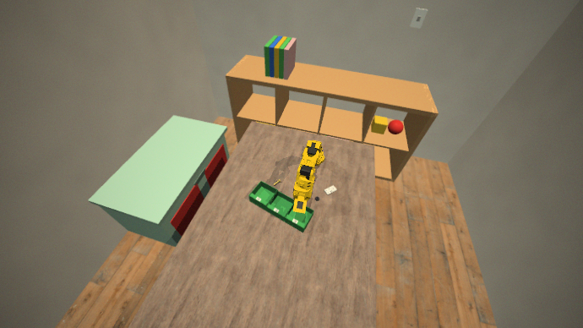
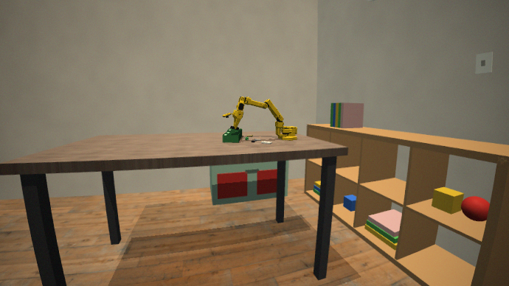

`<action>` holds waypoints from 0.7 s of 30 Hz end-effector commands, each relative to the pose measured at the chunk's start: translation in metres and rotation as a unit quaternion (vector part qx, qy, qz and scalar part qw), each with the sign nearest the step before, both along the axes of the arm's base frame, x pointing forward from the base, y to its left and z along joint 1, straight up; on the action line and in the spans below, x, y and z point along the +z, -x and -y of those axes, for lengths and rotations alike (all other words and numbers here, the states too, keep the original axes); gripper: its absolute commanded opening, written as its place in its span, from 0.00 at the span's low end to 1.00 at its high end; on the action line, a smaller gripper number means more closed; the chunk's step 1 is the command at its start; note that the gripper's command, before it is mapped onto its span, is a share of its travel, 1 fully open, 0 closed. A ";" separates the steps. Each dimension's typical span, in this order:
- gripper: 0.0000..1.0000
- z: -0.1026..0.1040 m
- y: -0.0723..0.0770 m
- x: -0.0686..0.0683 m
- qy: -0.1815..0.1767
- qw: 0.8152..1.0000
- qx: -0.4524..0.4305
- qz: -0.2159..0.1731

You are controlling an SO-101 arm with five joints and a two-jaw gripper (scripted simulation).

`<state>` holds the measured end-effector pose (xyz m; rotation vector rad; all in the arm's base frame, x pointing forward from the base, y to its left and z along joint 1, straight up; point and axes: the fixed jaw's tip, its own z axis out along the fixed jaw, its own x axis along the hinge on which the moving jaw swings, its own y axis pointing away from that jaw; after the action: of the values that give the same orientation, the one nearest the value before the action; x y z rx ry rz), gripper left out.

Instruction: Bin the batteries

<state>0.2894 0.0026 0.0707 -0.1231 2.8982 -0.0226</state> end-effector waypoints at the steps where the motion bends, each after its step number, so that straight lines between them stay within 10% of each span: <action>1: 0.00 -0.005 -0.012 0.013 -0.009 0.999 -0.022 0.040; 21: 0.00 -0.006 -0.015 0.013 -0.013 0.998 -0.034 0.047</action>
<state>0.3000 0.0055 0.0702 -0.0159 2.8644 -0.0067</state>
